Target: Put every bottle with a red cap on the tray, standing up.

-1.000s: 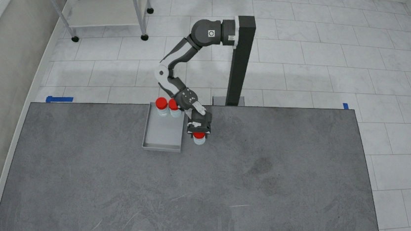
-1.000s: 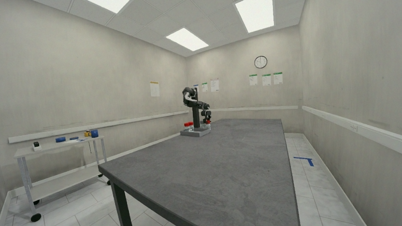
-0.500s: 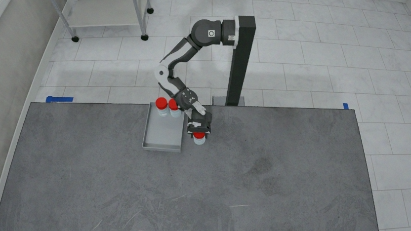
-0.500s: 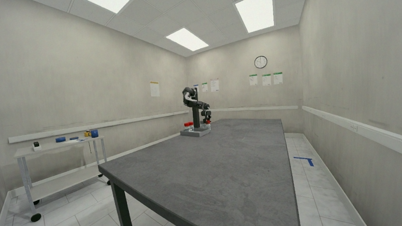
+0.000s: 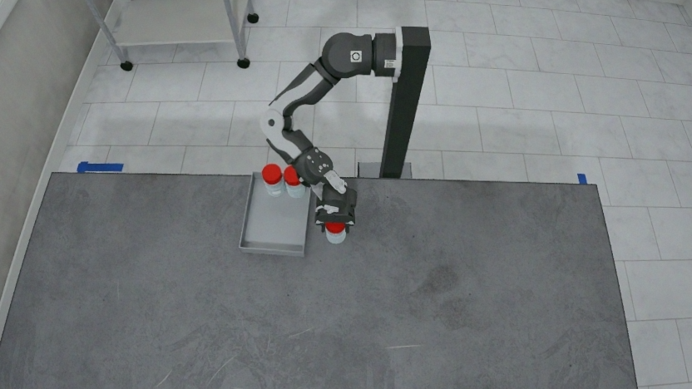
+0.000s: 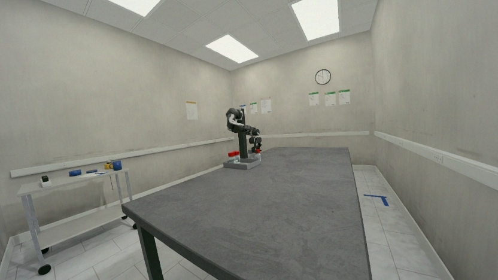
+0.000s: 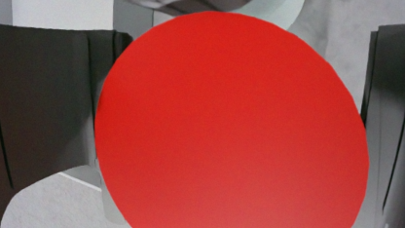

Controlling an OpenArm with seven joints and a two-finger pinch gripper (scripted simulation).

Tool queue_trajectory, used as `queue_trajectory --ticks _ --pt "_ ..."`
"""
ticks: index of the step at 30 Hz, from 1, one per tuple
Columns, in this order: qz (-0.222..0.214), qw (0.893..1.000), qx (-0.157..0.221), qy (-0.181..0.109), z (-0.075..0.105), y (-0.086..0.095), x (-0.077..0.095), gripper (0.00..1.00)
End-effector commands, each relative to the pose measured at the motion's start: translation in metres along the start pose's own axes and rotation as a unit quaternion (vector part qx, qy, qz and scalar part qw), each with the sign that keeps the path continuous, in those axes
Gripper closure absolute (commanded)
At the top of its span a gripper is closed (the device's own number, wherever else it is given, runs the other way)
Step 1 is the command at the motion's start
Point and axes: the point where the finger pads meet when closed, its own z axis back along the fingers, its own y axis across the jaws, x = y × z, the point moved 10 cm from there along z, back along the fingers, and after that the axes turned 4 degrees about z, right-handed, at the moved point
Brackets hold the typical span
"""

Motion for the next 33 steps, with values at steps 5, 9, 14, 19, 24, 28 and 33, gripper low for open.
queue_trajectory --ticks 5,9,14,19,24,28,33 --pt "0.000 1.000 0.000 -0.001 0.018 0.000 0.001 1.00" --pt "0.000 1.000 0.000 -0.001 0.030 0.000 0.001 1.00" --pt "0.000 1.000 0.000 -0.001 0.030 0.000 0.001 1.00" --pt "0.001 1.000 0.001 -0.001 0.039 0.000 0.001 1.00" --pt "0.000 1.000 0.000 -0.001 0.054 0.000 0.001 1.00" --pt "-0.001 1.000 0.000 -0.001 0.060 0.000 0.001 1.00" --pt "-0.001 1.000 0.000 -0.001 0.060 0.000 0.001 1.00"
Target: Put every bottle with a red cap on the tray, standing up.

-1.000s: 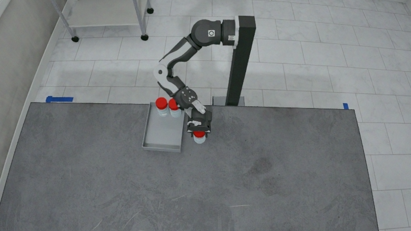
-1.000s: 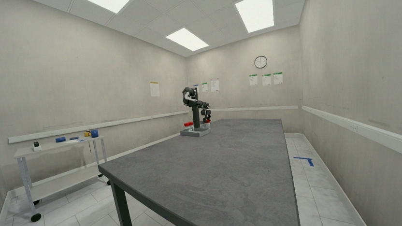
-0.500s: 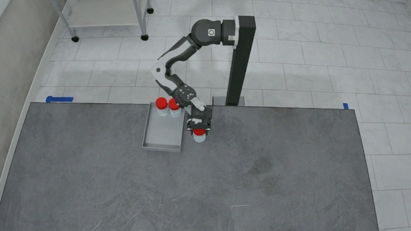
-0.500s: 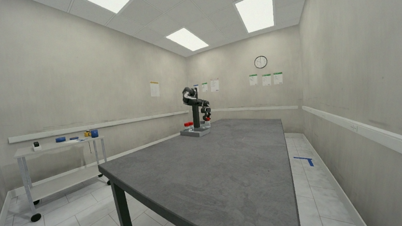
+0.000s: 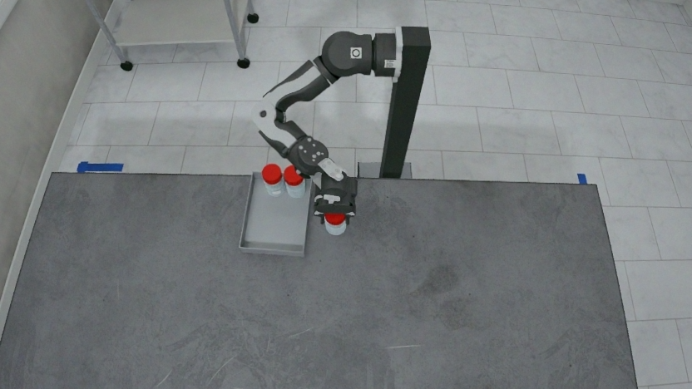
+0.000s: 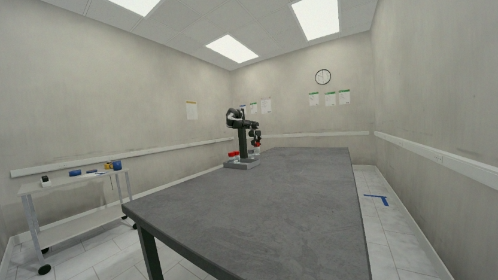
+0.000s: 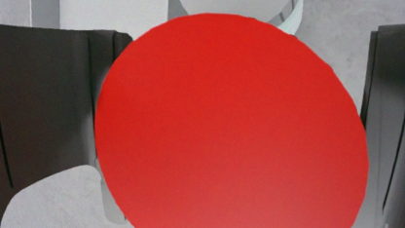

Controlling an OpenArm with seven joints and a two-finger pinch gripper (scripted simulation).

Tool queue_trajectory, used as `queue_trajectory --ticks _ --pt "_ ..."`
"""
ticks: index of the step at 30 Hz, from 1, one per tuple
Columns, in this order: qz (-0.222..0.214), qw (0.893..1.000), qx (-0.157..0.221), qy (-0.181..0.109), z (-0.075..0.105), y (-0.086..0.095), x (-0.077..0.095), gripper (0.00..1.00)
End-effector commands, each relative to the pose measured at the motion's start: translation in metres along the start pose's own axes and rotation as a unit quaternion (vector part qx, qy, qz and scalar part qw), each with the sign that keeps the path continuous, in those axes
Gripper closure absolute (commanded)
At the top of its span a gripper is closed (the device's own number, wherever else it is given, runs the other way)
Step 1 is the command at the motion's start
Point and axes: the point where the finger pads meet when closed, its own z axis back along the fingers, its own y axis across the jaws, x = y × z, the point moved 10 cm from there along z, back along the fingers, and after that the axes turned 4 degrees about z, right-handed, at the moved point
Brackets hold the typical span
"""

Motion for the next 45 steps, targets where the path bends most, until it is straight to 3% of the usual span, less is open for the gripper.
queue_trajectory --ticks 1,10,17,27,45 --pt "0.000 1.000 0.000 -0.003 0.004 0.000 0.001 1.00" --pt "-0.002 1.000 -0.002 -0.002 0.031 0.000 0.001 1.00" --pt "-0.002 1.000 -0.002 -0.002 0.031 0.000 0.001 1.00" --pt "-0.003 1.000 -0.003 -0.001 0.053 -0.001 0.000 1.00" --pt "-0.001 1.000 0.000 -0.002 0.053 -0.008 -0.009 1.00"
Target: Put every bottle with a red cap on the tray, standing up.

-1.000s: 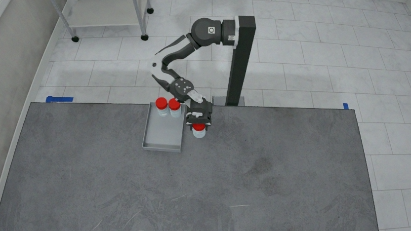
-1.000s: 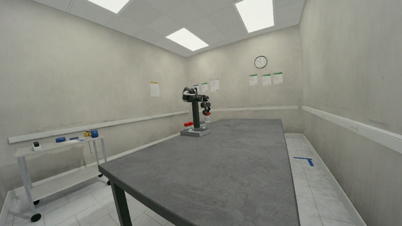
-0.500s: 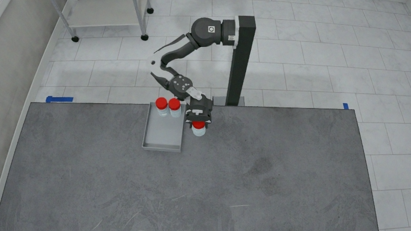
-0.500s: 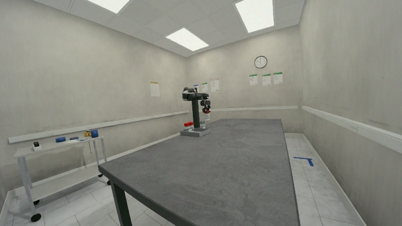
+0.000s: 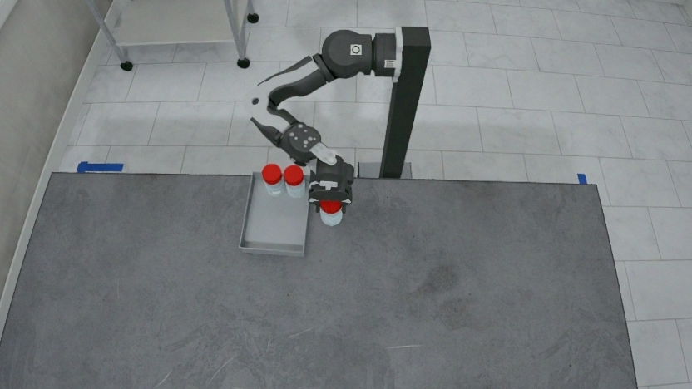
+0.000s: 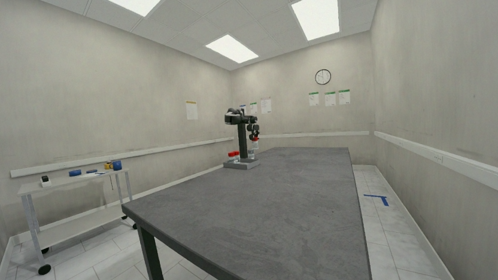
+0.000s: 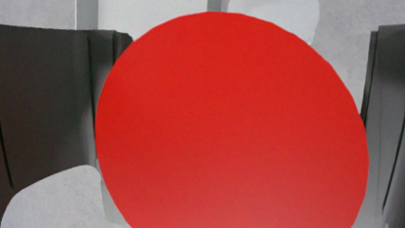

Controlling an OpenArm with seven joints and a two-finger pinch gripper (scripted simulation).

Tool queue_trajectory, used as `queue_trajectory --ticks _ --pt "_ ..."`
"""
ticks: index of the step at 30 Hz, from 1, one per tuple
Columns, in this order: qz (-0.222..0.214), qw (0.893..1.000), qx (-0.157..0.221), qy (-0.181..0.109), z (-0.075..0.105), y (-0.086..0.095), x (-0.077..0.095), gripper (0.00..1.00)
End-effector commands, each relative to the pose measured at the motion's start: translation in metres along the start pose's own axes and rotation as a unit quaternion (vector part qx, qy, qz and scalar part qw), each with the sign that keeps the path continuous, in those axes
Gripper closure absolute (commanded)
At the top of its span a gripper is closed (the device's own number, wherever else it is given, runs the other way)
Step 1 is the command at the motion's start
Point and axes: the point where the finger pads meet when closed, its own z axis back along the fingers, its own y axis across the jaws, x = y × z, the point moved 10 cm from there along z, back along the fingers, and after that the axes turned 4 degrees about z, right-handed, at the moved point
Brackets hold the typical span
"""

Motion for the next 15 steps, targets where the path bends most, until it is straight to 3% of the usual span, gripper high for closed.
queue_trajectory --ticks 1,15 --pt "0.002 1.000 0.005 -0.006 0.002 -0.001 -0.001 1.00" --pt "0.002 1.000 0.004 -0.006 0.002 -0.027 -0.030 1.00"
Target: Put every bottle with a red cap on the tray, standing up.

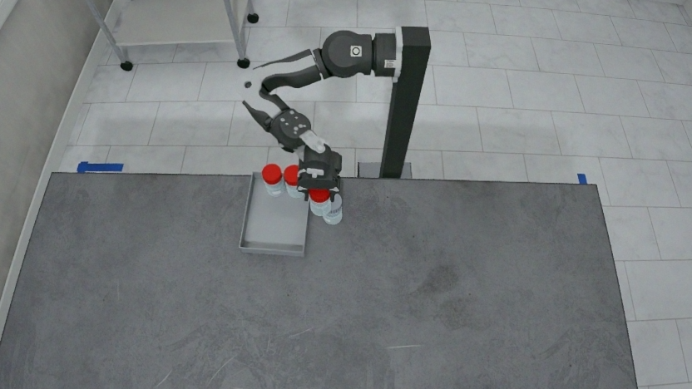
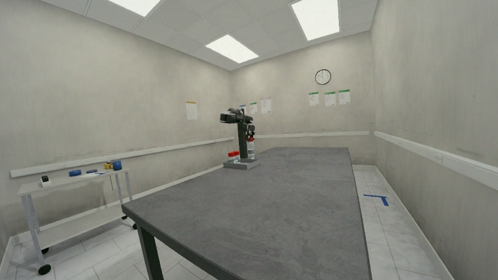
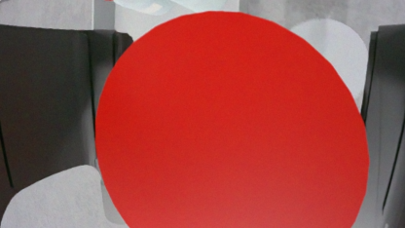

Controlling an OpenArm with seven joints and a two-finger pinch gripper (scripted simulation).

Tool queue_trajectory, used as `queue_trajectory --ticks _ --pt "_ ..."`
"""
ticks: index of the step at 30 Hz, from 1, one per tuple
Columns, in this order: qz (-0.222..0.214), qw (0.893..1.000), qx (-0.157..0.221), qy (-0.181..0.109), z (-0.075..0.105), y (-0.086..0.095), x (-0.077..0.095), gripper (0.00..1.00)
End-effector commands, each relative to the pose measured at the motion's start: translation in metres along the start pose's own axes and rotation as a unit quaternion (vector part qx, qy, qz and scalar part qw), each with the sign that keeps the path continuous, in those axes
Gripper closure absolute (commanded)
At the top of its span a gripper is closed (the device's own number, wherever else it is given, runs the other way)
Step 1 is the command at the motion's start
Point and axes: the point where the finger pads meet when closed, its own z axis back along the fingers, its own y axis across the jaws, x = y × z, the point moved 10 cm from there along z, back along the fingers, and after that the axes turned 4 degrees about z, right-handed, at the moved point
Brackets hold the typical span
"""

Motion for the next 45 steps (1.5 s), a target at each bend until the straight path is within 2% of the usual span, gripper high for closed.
queue_trajectory --ticks 1,6,9,18,25,35,40,42,45 --pt "0.004 1.000 0.005 -0.008 0.002 -0.002 -0.001 1.00" --pt "0.004 1.000 0.005 -0.008 0.002 -0.013 -0.014 1.00" --pt "-0.002 1.000 0.000 -0.005 0.002 -0.014 -0.015 1.00" --pt "0.002 1.000 0.003 -0.007 0.002 -0.030 -0.033 1.00" --pt "0.002 1.000 0.003 -0.007 0.002 -0.030 -0.033 1.00" --pt "-0.038 0.999 -0.002 -0.008 0.001 -0.029 -0.034 1.00" --pt "-0.084 0.996 -0.001 -0.008 0.001 -0.029 -0.034 1.00" --pt "-0.084 0.996 -0.001 -0.008 0.001 -0.029 -0.034 1.00" --pt "-0.121 0.993 -0.001 -0.007 0.001 -0.029 -0.034 1.00"
